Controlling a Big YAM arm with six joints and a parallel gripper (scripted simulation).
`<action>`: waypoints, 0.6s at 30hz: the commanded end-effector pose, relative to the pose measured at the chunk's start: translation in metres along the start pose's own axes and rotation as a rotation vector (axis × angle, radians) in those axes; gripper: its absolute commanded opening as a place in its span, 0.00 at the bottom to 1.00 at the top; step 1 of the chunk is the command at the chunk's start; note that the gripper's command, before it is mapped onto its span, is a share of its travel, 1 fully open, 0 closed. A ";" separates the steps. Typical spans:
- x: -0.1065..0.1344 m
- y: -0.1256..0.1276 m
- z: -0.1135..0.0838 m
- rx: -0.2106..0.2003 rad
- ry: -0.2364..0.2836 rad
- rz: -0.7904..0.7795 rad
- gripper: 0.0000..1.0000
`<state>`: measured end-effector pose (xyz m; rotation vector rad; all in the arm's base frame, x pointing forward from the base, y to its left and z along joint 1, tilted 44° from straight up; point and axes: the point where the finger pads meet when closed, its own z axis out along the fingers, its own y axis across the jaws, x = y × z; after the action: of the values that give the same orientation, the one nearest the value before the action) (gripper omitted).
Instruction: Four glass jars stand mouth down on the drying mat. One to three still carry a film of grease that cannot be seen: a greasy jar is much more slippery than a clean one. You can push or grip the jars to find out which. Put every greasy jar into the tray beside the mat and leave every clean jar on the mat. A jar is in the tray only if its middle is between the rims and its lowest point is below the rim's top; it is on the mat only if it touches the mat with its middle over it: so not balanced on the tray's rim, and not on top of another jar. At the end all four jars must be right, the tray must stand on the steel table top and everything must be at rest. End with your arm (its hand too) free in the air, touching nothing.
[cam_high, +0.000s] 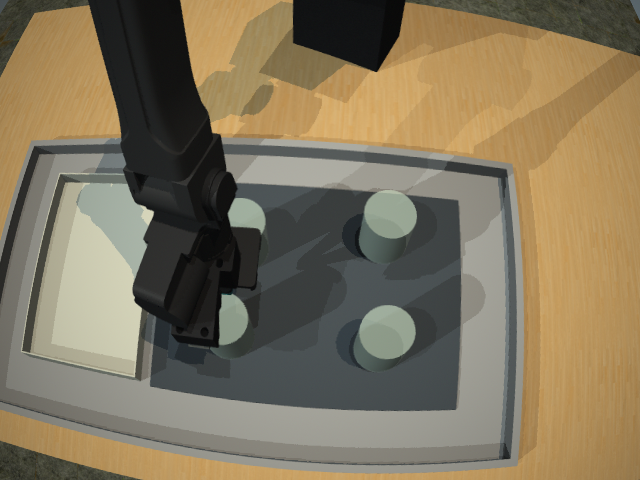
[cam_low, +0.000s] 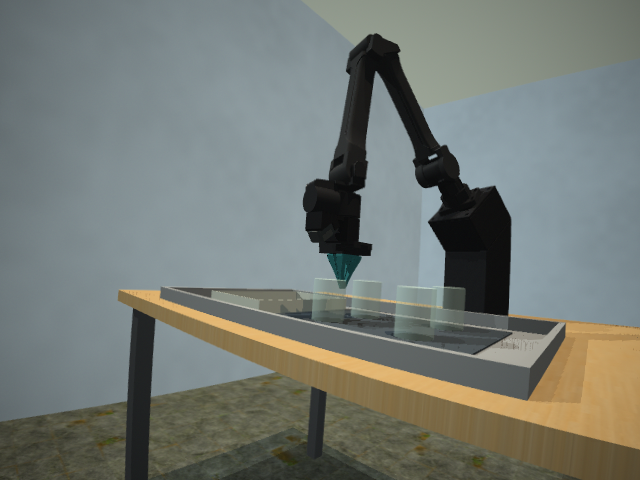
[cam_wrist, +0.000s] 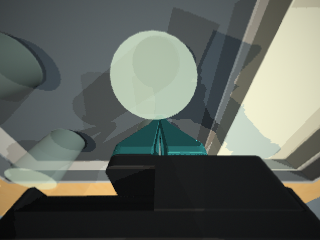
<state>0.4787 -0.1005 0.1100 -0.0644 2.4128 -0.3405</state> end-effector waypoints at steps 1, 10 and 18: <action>-0.011 0.000 0.006 0.000 -0.004 0.002 0.00; -0.012 0.000 0.006 0.000 -0.004 0.002 0.00; -0.013 0.000 0.006 0.000 -0.004 0.002 0.00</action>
<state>0.4787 -0.1006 0.1102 -0.0644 2.4166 -0.3408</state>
